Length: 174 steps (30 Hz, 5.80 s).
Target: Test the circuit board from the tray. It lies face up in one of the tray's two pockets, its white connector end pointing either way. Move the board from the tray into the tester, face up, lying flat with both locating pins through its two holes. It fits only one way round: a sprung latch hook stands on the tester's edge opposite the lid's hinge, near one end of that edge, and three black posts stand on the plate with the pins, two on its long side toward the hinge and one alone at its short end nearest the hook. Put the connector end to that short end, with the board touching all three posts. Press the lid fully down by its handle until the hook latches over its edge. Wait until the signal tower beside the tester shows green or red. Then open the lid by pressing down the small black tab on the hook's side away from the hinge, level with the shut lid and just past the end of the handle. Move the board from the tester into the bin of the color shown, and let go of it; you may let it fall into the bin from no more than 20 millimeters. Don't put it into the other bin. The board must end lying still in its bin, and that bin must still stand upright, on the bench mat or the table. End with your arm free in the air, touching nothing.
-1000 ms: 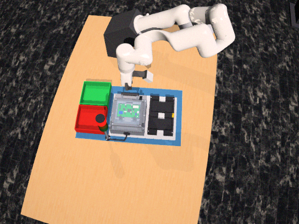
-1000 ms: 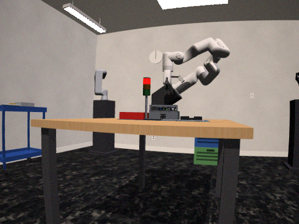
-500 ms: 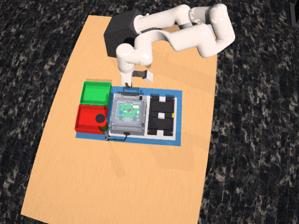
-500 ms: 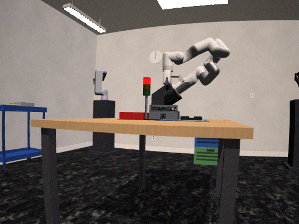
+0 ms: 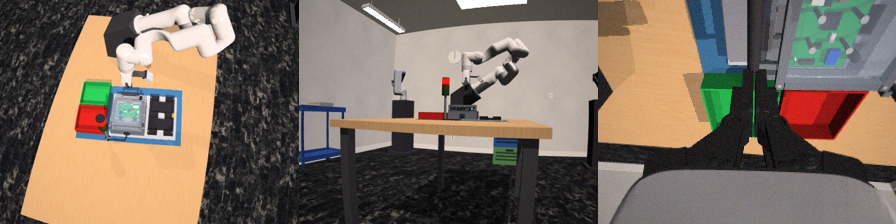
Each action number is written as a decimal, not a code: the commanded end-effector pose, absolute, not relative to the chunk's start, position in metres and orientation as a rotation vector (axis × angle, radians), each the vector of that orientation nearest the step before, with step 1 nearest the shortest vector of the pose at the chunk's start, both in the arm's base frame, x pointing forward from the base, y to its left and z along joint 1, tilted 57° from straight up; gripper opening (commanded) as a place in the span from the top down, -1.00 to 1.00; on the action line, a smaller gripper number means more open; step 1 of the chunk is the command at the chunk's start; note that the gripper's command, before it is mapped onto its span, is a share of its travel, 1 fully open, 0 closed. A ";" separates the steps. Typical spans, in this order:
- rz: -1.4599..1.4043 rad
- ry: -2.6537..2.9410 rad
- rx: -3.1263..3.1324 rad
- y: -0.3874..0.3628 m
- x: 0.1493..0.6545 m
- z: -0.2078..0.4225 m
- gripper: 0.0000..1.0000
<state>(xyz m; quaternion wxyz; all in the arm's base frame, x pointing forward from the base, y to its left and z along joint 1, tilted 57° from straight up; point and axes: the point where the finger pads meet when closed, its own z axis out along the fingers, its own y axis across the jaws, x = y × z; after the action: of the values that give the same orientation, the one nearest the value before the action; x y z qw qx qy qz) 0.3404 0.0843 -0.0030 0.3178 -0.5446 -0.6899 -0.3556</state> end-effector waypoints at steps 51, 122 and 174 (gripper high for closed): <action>-0.876 -1.708 -1.527 0.071 0.342 0.005 1.00; -0.068 -0.251 -2.135 0.071 0.342 0.005 1.00; -0.068 -0.251 -2.135 0.072 0.342 0.006 1.00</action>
<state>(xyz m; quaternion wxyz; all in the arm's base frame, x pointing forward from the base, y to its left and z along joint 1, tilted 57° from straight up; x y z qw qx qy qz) 0.3411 0.0723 0.0049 0.4762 -0.8729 -0.1027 -0.0267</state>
